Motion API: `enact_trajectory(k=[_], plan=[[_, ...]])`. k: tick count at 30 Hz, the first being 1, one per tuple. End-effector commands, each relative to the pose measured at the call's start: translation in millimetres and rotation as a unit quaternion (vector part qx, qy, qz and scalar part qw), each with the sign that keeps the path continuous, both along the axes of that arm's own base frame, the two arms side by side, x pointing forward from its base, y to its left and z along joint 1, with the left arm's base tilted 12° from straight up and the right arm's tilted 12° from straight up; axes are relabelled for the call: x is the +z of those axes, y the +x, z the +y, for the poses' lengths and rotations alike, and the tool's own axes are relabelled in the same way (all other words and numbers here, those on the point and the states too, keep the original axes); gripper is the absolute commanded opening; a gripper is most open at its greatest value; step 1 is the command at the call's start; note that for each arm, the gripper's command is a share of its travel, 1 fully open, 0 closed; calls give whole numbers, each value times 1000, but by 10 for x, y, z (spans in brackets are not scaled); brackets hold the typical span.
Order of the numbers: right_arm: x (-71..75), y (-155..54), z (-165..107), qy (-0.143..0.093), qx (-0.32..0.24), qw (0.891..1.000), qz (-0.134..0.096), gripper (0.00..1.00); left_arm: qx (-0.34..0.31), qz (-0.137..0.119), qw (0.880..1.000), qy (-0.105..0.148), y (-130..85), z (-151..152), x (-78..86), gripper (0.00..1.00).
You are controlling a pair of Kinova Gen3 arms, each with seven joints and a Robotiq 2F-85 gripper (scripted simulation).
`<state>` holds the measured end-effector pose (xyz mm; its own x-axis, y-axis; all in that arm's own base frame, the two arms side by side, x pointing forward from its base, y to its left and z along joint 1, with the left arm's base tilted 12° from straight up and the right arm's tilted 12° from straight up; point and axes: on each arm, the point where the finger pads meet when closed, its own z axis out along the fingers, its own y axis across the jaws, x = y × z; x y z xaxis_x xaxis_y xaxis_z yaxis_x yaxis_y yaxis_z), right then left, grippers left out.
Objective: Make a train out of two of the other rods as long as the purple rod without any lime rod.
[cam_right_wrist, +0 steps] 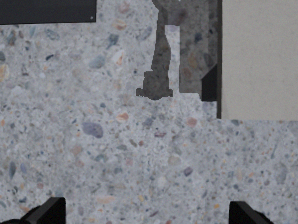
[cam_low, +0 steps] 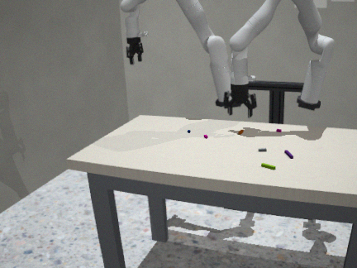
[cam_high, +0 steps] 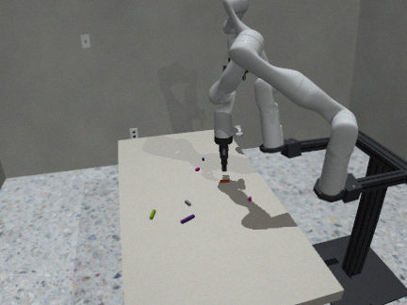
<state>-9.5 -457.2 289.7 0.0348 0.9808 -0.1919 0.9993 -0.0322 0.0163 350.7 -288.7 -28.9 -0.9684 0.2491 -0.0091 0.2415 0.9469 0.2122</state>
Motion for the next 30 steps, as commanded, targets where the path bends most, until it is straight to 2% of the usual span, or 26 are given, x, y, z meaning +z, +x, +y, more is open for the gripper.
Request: enact_trajectory(k=[1,8,17,18,30], plan=[[11,-39,-5,-3,1,1000,3,1000,14,-11,1000,-6,-15,-29,46,1000],[11,-39,-5,-3,1,1000,3,1000,45,-20,999,-10,-27,5,59,1000],[11,-39,-5,-3,1,1000,3,1000,51,-21,998,-10,-29,10,62,1000],[11,-39,-5,-3,1,1000,3,1000,51,-21,998,-10,-29,10,62,317],[11,-39,-5,-3,1,1000,3,1000,51,-21,998,-10,-29,10,62,317]])
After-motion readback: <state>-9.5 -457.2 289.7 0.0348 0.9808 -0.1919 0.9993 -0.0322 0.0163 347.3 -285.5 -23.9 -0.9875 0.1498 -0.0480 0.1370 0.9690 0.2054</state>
